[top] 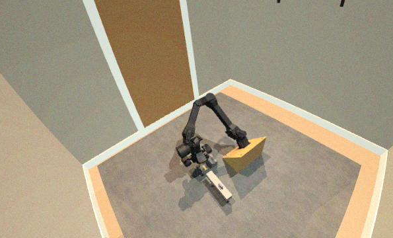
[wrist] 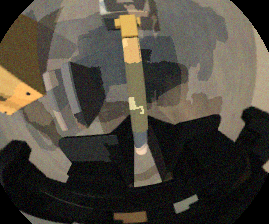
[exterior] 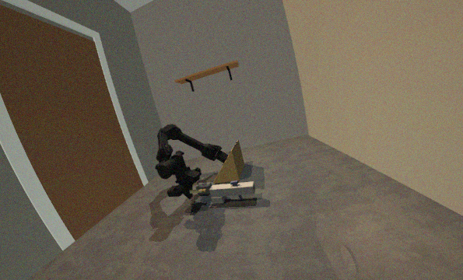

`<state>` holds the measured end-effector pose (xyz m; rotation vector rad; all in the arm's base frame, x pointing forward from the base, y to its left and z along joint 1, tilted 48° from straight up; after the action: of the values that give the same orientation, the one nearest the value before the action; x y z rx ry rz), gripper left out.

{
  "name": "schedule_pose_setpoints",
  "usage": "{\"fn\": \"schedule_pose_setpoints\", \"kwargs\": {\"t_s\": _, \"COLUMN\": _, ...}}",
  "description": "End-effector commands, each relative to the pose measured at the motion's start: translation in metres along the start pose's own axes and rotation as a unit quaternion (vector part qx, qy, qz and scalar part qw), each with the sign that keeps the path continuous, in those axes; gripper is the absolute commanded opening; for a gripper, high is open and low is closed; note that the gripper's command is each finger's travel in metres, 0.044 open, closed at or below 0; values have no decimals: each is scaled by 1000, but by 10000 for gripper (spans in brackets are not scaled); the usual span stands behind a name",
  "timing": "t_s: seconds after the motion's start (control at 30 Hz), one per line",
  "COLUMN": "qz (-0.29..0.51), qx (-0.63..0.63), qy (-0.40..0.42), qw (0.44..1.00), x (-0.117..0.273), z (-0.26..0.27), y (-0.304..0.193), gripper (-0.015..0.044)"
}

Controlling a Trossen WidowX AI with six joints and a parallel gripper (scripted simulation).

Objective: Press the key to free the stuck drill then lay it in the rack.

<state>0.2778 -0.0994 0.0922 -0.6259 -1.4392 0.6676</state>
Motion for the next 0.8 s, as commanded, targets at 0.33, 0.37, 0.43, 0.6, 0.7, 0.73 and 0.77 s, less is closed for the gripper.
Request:
{"fn": "schedule_pose_setpoints", "kwargs": {"t_s": 0.33, "qz": 0, "qx": -2, "qy": 0, "qw": 1000, "x": 10, "z": 1, "y": 2, "gripper": 0}}
{"fn": "schedule_pose_setpoints", "kwargs": {"t_s": 0.37, "qz": 0, "qx": -2, "qy": 0, "qw": 1000, "x": 10, "z": 1, "y": 2, "gripper": 0}}
{"fn": "schedule_pose_setpoints", "kwargs": {"t_s": 0.43, "qz": 0, "qx": -2, "qy": 0, "qw": 1000, "x": 11, "z": 1, "y": 2, "gripper": 0}}
{"fn": "schedule_pose_setpoints", "kwargs": {"t_s": 0.6, "qz": 0, "qx": -2, "qy": 0, "qw": 1000, "x": 15, "z": 1, "y": 2, "gripper": 0}}
{"fn": "schedule_pose_setpoints", "kwargs": {"t_s": 0.7, "qz": 0, "qx": -2, "qy": 0, "qw": 1000, "x": 16, "z": 1, "y": 3, "gripper": 0}}
{"fn": "schedule_pose_setpoints", "kwargs": {"t_s": 0.73, "qz": 0, "qx": -2, "qy": 0, "qw": 1000, "x": 17, "z": 1, "y": 3, "gripper": 0}}
{"fn": "schedule_pose_setpoints", "kwargs": {"t_s": 0.77, "qz": 0, "qx": -2, "qy": 0, "qw": 1000, "x": 18, "z": 2, "y": 3, "gripper": 0}}
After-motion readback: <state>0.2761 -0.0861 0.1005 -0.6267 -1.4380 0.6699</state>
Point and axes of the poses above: the point midway between the two fingers, 35 mm back from their tips, its own x axis back along the fingers, its own z axis across the jaws, y = z × x, the point moved 2 cm from there along x, back along the fingers, and after that the axes turned 6 degrees about x, right-handed, at the moved point
